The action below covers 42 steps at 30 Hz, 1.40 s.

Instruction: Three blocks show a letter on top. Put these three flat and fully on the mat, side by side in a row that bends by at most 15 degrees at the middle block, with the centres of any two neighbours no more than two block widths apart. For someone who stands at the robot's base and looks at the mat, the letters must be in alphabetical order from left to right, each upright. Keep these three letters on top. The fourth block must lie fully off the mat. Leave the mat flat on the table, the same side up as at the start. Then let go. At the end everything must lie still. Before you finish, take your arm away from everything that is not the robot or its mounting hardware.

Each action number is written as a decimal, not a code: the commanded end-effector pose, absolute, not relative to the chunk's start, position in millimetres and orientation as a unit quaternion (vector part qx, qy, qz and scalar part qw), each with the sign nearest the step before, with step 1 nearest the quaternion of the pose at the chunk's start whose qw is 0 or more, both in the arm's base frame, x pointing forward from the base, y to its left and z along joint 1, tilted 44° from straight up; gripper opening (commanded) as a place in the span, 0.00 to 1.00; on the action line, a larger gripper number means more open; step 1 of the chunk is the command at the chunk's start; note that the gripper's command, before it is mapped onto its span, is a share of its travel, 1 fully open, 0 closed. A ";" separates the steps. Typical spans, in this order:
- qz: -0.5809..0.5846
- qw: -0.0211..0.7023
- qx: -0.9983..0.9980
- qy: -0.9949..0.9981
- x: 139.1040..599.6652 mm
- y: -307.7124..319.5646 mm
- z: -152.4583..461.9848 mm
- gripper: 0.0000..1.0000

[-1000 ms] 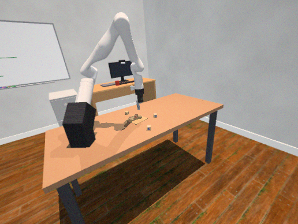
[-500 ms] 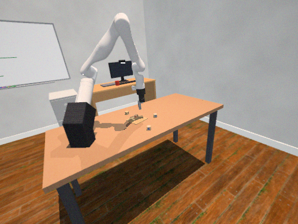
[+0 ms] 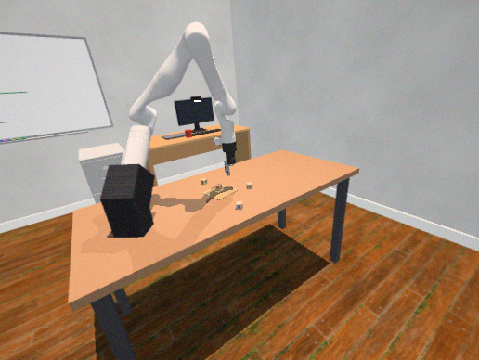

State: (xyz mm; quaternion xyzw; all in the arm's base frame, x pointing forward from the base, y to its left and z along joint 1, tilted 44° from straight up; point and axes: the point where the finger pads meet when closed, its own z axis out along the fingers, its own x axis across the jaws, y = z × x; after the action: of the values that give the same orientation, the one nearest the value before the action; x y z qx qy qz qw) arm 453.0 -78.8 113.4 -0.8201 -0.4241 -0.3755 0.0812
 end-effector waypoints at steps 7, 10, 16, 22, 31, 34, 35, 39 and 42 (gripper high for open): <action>-0.380 0.081 -0.817 -0.426 464.4 -86.2 115.6 1.00; -0.378 0.084 -0.818 -0.425 461.4 -84.0 114.4 1.00; -0.380 0.084 -0.817 -0.425 469.5 -90.7 115.3 1.00; -0.383 0.081 -0.816 -0.425 480.7 -100.4 117.5 1.00; -0.385 0.081 -0.816 -0.425 489.2 -108.3 118.3 1.00; -0.383 0.084 -0.816 -0.424 486.3 -106.1 116.9 1.00; -0.383 0.084 -0.816 -0.424 486.3 -106.1 116.9 1.00; -0.383 0.084 -0.816 -0.424 486.3 -106.1 116.9 1.00; -0.383 0.084 -0.816 -0.424 486.3 -106.1 116.9 1.00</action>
State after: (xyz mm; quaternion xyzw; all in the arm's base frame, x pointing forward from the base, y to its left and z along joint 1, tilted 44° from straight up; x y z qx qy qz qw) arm 485.6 -106.5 116.2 -0.8181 -0.4216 -0.3823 0.0830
